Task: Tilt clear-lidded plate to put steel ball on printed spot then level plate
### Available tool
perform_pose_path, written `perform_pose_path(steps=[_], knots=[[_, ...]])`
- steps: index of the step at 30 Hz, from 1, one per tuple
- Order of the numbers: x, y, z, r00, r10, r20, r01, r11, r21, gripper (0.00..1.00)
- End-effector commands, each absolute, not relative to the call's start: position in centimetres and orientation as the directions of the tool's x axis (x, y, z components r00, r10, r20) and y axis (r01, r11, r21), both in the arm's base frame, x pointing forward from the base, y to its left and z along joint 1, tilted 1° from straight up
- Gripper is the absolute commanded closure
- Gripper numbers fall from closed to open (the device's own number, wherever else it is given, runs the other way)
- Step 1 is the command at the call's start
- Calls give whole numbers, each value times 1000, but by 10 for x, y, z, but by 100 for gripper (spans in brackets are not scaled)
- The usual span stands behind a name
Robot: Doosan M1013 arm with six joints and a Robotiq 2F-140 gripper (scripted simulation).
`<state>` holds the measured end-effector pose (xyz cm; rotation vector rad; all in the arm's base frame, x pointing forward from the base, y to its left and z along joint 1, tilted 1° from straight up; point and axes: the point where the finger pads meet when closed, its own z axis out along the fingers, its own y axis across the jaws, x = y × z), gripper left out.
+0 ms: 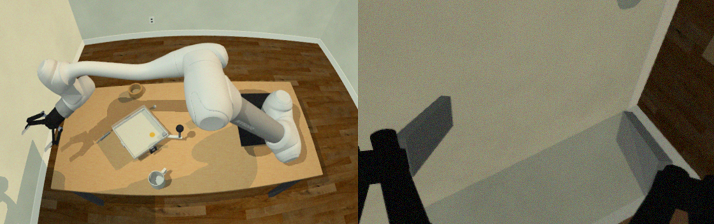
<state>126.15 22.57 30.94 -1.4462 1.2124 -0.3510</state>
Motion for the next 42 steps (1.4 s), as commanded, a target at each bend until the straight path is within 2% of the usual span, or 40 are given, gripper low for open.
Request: perform_pose_path(steps=[1, 20, 28, 31, 34, 35, 42], knots=[[1261, 226, 310, 420, -810, -409, -466, 194, -863, 0], [1254, 228, 309, 420, -808, -413, -479, 189, -857, 0], [1125, 252, 292, 381, -798, -466, -684, 95, -723, 0], [1080, 250, 280, 322, -817, -477, -792, 44, -609, 0], [1065, 251, 278, 322, -817, -477, -792, 44, -609, 0], [1023, 247, 269, 281, -836, -472, -842, 21, -539, 0], [921, 229, 248, 182, -885, -429, -924, -5, -383, 0]])
